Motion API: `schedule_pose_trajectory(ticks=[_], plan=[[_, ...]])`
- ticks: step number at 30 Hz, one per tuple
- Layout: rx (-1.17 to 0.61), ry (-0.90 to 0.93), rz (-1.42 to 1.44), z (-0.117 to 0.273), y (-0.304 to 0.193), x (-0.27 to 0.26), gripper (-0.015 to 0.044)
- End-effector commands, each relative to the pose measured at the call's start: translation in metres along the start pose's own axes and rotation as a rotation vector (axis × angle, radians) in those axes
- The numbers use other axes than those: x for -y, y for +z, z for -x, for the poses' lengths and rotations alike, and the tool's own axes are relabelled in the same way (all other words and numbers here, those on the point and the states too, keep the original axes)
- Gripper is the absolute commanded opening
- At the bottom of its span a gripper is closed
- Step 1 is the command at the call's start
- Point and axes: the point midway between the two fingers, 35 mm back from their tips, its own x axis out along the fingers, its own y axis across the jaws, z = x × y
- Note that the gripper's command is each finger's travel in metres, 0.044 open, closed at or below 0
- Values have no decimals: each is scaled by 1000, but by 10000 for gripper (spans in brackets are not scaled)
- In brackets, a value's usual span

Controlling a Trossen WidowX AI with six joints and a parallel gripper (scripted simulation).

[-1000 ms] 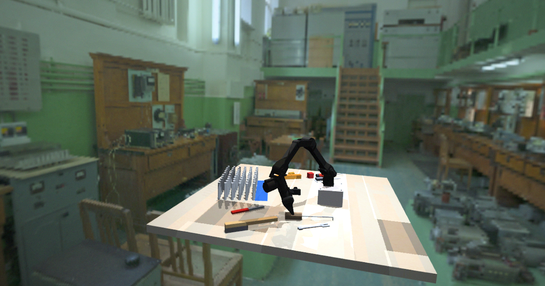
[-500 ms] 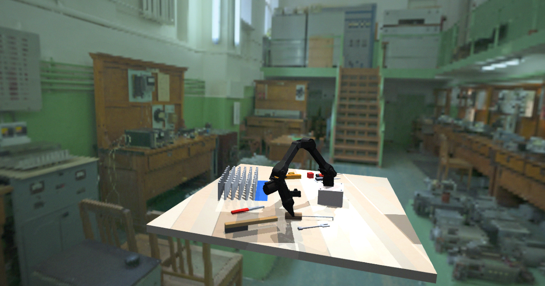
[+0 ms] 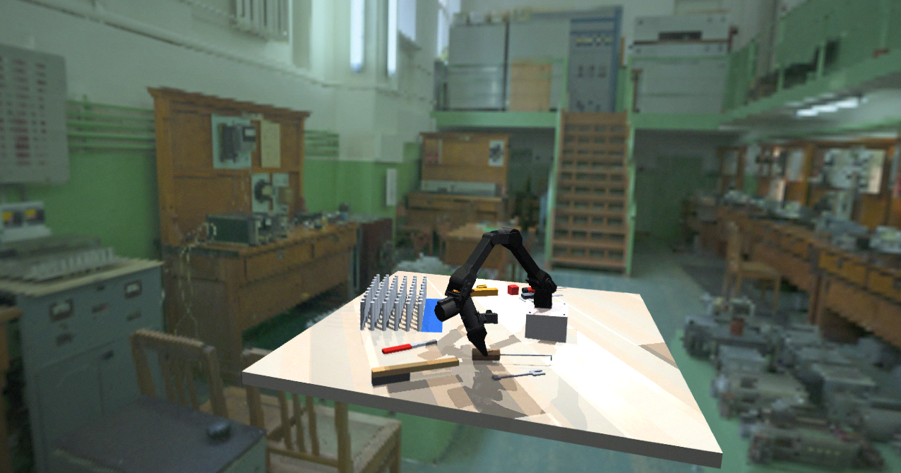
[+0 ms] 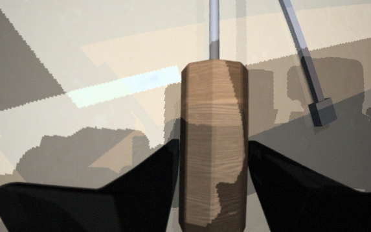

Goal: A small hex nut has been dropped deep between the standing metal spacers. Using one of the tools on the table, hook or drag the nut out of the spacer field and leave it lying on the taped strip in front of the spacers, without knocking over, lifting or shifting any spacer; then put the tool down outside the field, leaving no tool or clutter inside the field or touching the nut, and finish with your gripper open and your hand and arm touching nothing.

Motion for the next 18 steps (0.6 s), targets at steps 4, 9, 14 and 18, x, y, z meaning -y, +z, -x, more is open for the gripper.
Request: schedule_pose_trajectory(ticks=[4, 9, 14, 18], plan=[[-15, -12, 11, 52, 14, 22, 0], [-16, -12, 10, 88, 31, 33, 0], [-16, -12, 9, 124, 52, 40, 0], [-16, -12, 8, 141, 64, 43, 0]])
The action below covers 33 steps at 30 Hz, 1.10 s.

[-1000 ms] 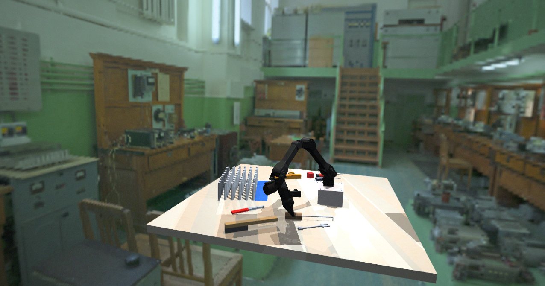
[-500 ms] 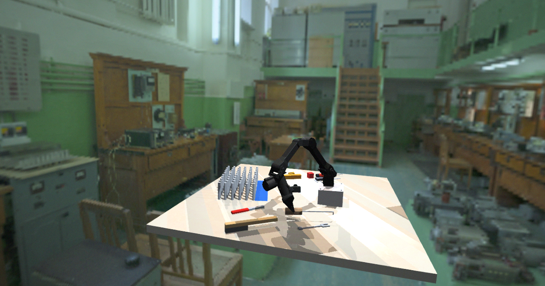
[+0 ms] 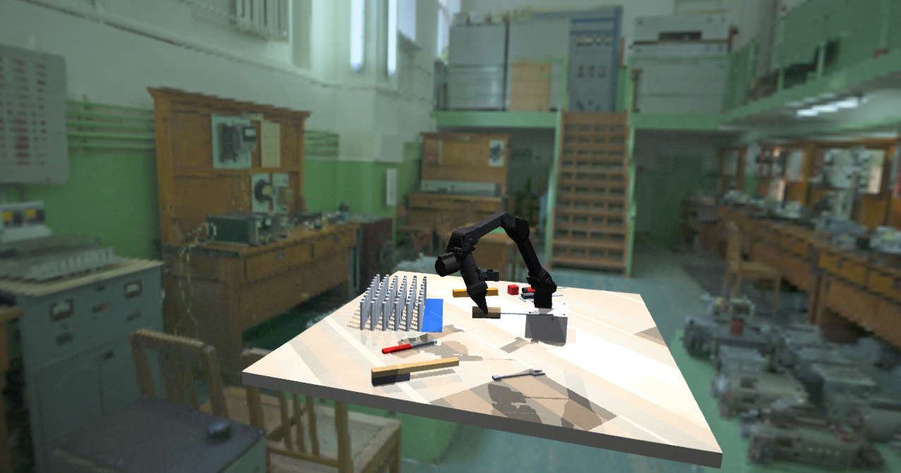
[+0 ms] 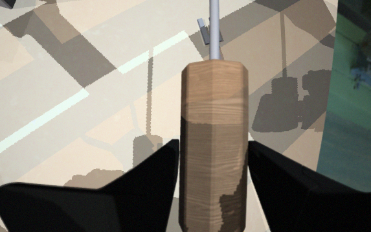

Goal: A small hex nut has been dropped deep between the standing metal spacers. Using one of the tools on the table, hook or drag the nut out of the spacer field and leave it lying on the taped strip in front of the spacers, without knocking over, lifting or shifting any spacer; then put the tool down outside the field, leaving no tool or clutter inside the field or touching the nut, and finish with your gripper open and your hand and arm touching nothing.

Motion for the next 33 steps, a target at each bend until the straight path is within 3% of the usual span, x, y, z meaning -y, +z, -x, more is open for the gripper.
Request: schedule_pose_trajectory(ticks=[1, 6, 33], plan=[[-1, -2, -5, 16, 10, 3, 0], [-18, -12, -49, 21, 5, -4, 0], [-282, -246, -878, 100, -56, -147, 0]])
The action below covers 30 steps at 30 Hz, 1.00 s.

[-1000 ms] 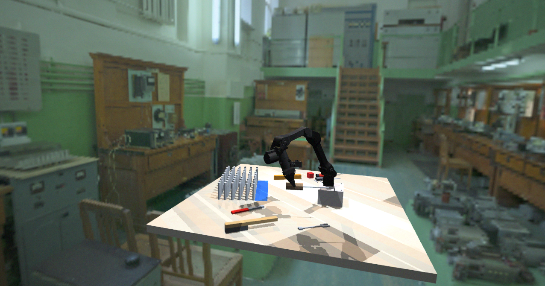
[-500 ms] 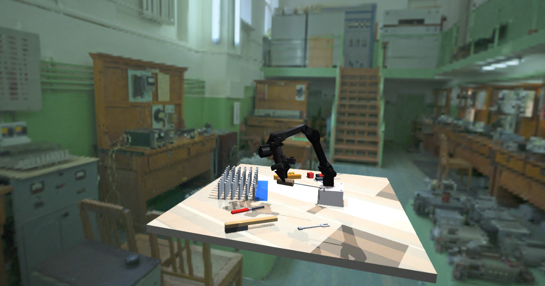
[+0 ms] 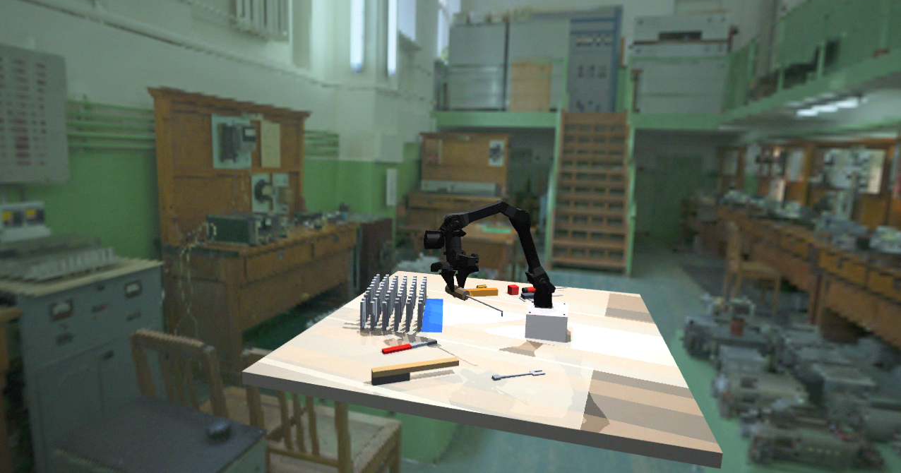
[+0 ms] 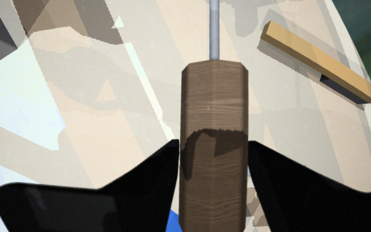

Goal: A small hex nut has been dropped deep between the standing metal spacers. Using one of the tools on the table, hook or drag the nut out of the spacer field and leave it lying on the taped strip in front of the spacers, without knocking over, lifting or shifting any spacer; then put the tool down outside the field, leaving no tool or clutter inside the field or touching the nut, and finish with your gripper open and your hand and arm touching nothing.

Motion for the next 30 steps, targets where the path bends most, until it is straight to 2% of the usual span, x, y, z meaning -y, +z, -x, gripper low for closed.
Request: schedule_pose_trajectory(ticks=[1, 30], plan=[[-41, -39, -138, 11, -23, -13, 0], [-292, -358, -1039, 83, -140, -139, 0]])
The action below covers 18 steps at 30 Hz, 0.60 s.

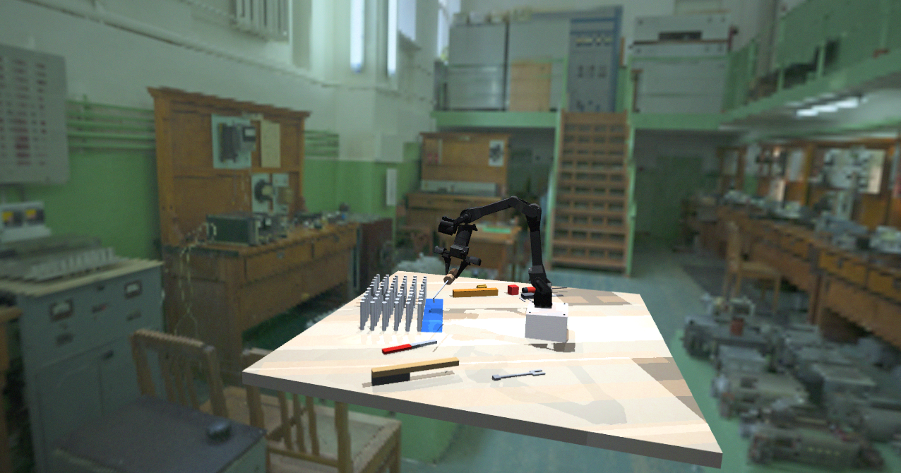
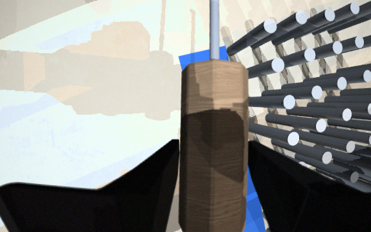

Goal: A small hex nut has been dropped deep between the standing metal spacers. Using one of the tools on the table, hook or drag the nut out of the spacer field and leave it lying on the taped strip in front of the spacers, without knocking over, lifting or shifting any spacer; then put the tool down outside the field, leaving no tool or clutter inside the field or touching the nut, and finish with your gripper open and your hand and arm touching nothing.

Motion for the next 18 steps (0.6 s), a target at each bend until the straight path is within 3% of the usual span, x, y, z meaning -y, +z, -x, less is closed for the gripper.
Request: schedule_pose_trajectory(ticks=[1, 18], plan=[[-31, -51, -139, 8, -26, -1, 0], [-132, -237, -619, 37, -110, -18, 0]])
